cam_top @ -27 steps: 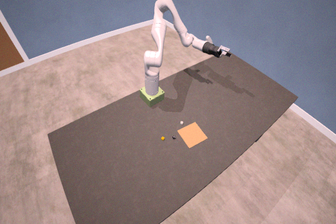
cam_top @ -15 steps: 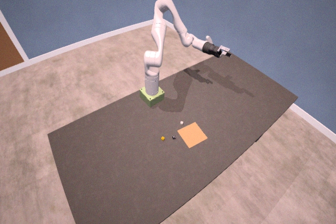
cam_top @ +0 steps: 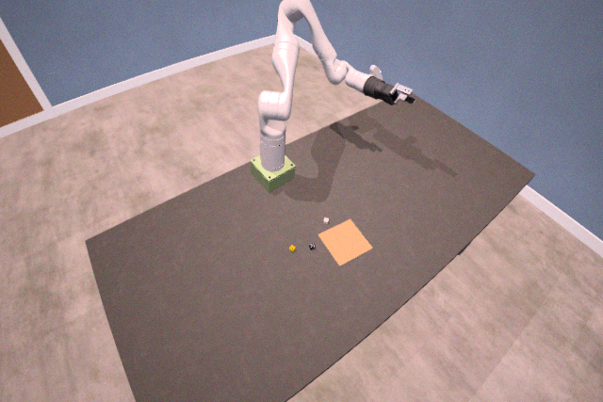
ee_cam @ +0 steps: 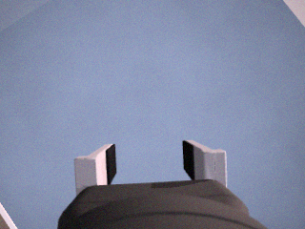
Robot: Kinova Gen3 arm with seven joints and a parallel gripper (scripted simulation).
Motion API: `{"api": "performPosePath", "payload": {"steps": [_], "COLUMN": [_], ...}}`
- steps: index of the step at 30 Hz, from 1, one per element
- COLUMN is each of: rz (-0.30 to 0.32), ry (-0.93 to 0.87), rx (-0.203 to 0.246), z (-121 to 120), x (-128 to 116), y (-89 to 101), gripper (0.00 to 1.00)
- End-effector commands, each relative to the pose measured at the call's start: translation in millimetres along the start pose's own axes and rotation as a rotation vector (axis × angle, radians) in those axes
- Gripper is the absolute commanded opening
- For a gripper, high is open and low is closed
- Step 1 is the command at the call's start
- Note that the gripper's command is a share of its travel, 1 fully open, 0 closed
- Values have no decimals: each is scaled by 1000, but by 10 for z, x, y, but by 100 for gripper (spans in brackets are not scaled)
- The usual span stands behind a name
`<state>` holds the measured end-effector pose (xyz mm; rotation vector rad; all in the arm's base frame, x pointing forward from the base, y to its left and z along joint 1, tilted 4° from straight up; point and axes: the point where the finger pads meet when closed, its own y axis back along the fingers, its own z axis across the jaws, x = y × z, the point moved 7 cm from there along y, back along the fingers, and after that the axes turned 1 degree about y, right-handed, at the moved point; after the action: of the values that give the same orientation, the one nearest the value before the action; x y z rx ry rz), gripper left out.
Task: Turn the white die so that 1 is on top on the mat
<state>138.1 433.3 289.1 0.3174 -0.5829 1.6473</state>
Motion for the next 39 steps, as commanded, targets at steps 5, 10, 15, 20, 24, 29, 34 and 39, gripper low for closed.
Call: {"api": "performPosePath", "payload": {"steps": [5,10,15,20,24,29,34,39], "rz": [-97,-173,-345,-572,-675,-948,-1132,-1363], "ry": [6,10,14,3,-8,-61,-118,-221], "rx": [-12,-18,-32,-47,-53,-67,-77,-92], "z": [40,67,140,254,311,464,565,681], "x": [-213,-390,-814,-1395,-1664,-2360,-2809,-3331], "y": [-250,-417,-749,-1077,-1186,-1359,-1392,-1355], "gripper": [100,100,100,100,100,100,100,100]}}
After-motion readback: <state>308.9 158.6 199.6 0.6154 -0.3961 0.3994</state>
